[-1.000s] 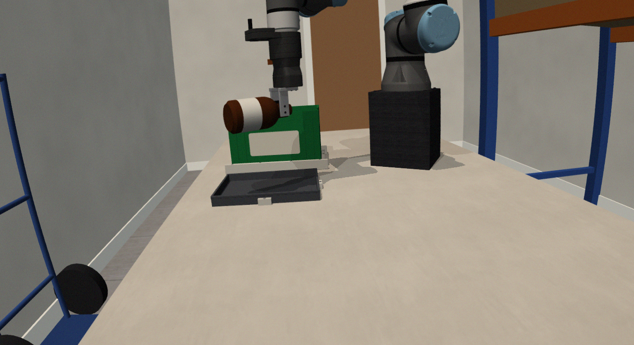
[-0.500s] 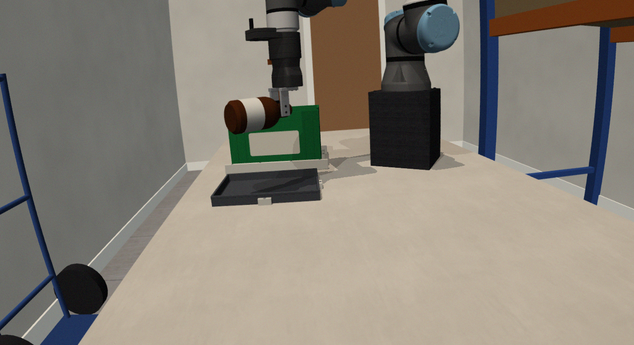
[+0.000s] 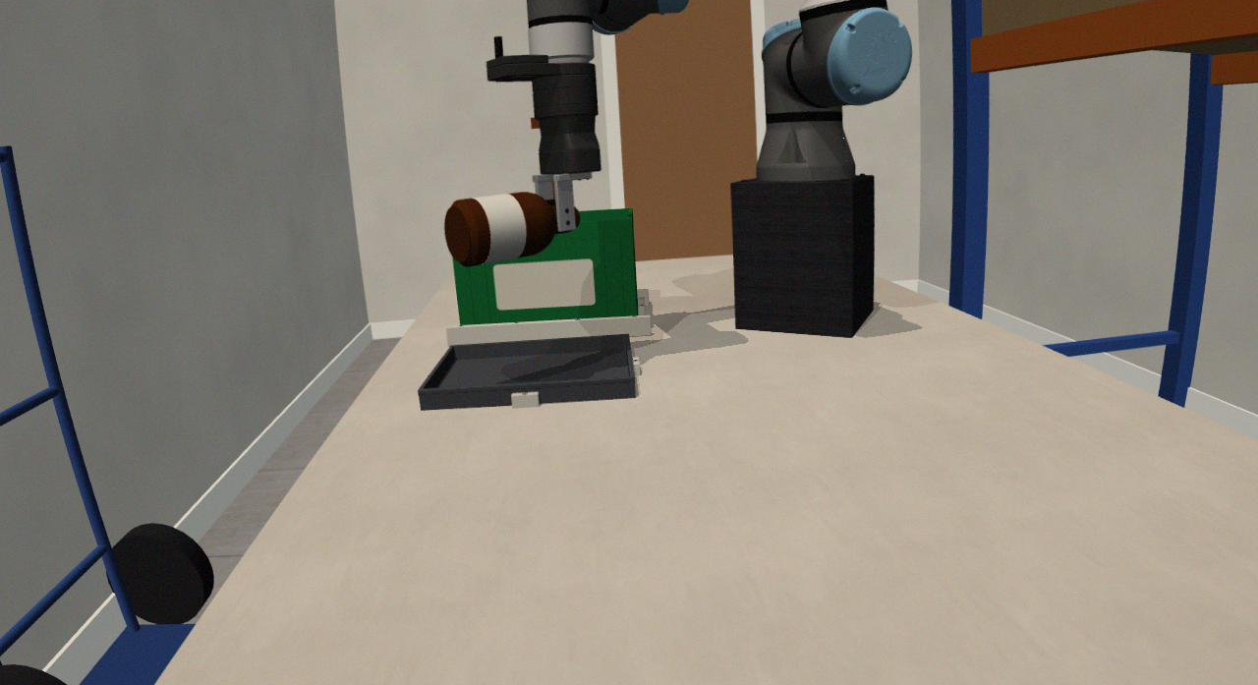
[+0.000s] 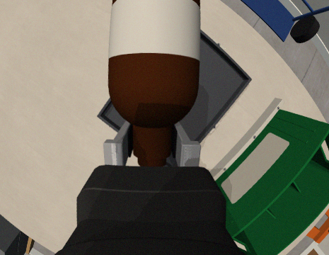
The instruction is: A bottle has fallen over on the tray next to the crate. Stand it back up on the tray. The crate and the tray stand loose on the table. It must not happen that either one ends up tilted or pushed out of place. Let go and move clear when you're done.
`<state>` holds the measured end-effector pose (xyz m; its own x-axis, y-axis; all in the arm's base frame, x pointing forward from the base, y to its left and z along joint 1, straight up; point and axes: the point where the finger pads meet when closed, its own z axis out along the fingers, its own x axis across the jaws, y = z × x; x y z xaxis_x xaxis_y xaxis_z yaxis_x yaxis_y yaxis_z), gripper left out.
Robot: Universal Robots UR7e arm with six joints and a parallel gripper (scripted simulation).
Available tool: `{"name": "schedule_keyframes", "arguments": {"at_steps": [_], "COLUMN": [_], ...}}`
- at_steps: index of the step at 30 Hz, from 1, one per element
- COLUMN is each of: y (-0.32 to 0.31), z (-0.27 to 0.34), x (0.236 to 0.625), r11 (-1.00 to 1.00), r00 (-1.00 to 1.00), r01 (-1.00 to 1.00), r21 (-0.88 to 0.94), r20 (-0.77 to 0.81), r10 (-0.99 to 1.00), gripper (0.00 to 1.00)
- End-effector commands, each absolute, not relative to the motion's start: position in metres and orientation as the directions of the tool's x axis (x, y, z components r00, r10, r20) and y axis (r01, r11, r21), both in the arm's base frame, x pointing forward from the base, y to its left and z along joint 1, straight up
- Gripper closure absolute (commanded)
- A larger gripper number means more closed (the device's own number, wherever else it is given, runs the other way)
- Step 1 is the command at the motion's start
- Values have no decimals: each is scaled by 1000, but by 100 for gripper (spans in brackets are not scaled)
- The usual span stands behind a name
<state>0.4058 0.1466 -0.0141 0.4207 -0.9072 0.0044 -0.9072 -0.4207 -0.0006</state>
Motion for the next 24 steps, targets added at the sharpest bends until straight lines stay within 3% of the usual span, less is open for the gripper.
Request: {"name": "schedule_keyframes", "arguments": {"at_steps": [1,24], "y": [147,147], "z": [-14,-14], "x": [406,406], "r11": [-421,-459], "r00": [421,459], "r01": [-907,-888], "r21": [-2,-2], "r20": [5,5], "r10": [-907,-888], "gripper": [100,100]}}
